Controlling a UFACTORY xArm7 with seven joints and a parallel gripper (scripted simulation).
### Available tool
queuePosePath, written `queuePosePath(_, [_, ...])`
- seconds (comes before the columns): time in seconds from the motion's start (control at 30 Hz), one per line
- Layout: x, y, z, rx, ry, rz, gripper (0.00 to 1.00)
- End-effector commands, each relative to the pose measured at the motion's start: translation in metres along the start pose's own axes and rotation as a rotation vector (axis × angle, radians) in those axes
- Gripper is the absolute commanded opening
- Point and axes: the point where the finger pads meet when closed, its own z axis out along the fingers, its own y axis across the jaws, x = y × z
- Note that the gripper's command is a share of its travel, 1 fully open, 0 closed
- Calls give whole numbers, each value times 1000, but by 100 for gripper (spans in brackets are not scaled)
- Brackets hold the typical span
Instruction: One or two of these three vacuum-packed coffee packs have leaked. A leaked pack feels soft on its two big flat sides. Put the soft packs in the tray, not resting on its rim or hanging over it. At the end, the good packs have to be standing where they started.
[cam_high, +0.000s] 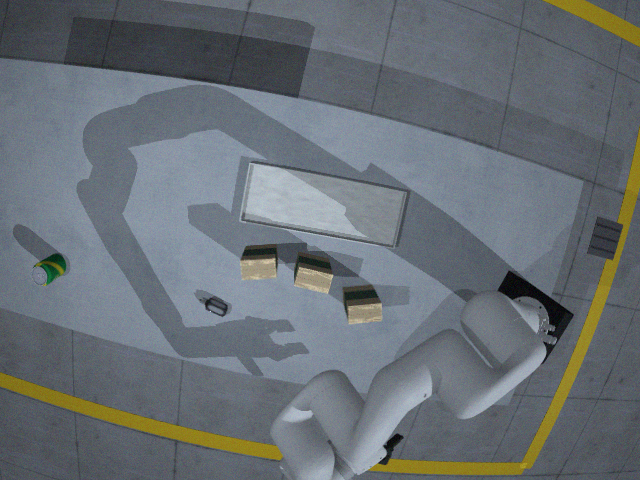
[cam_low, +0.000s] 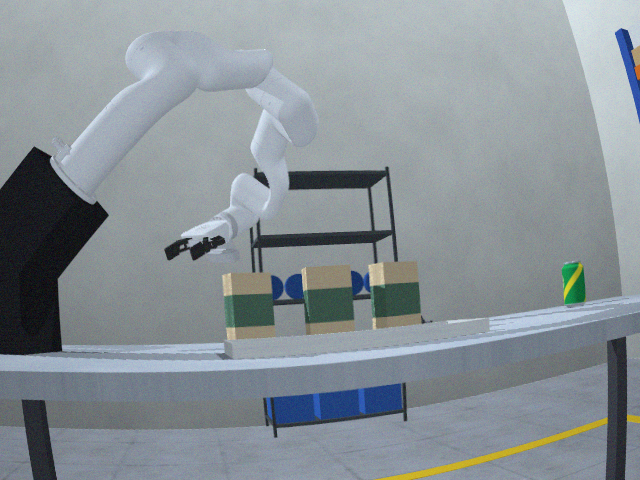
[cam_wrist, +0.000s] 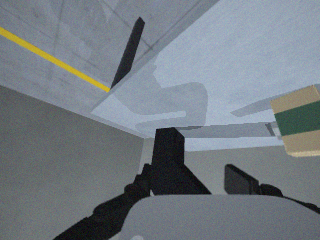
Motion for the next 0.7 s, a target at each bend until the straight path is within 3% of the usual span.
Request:
queuePosePath(0.0, [-1,2,-1,3,14,2,100])
queuePosePath(0.2, [-5,24,5,16,102,42,100])
queuePosePath(0.33, [-11,57,15,37,229,99,100])
queuePosePath(0.4, [-11,57,15,37,229,99,100])
queuePosePath(0.47, [-15,80,21,50,318,140,100])
queuePosePath(0.67, [-23,121,33,76,475,210,100])
